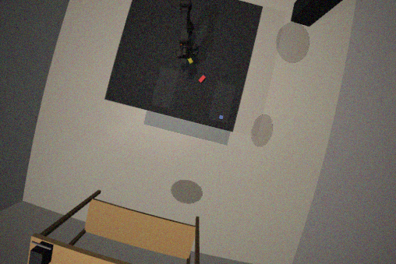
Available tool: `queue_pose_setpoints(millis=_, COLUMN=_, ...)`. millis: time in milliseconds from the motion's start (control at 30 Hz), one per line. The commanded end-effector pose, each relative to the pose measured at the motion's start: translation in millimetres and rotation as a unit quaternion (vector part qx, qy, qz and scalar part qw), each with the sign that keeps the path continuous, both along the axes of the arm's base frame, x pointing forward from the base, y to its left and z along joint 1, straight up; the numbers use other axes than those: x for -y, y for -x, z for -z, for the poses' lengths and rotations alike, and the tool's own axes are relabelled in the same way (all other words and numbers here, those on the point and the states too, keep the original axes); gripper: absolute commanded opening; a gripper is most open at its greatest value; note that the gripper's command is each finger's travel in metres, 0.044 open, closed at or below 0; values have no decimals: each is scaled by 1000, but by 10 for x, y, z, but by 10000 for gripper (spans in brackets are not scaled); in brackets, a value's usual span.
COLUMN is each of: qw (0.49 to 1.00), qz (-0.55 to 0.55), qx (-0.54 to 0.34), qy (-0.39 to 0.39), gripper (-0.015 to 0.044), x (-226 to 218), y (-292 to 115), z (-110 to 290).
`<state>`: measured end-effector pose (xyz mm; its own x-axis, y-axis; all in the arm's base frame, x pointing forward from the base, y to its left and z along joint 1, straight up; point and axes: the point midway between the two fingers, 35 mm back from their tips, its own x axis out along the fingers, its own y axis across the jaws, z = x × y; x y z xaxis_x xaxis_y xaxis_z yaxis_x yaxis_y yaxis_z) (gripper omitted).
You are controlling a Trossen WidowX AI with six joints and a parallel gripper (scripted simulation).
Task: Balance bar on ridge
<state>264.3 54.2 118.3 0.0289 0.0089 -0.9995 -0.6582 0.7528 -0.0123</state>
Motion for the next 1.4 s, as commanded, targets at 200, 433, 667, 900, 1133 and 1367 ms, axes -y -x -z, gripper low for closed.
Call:
queue_pose_setpoints(millis=200, qw=1000, qz=1, qx=-2, qy=2, gripper=0, x=15, y=5, z=184)
queue_pose_setpoints(millis=433, qw=1000, qz=1, qx=-2, qy=2, gripper=0, x=17, y=4, z=206)
queue_pose_setpoints(millis=667, qw=1000, qz=1, qx=-2, qy=2, gripper=0, x=17, y=4, z=197)
queue_pose_setpoints(millis=900, qw=1000, qz=1, qx=-2, qy=2, gripper=0, x=17, y=4, z=202)
queue_pose_setpoints(millis=1133, qw=1000, qz=1, qx=-2, qy=2, gripper=0, x=18, y=5, z=208)
queue_pose_setpoints(millis=1367, qw=1000, qz=1, qx=-2, qy=2, gripper=0, x=18, y=4, z=213)
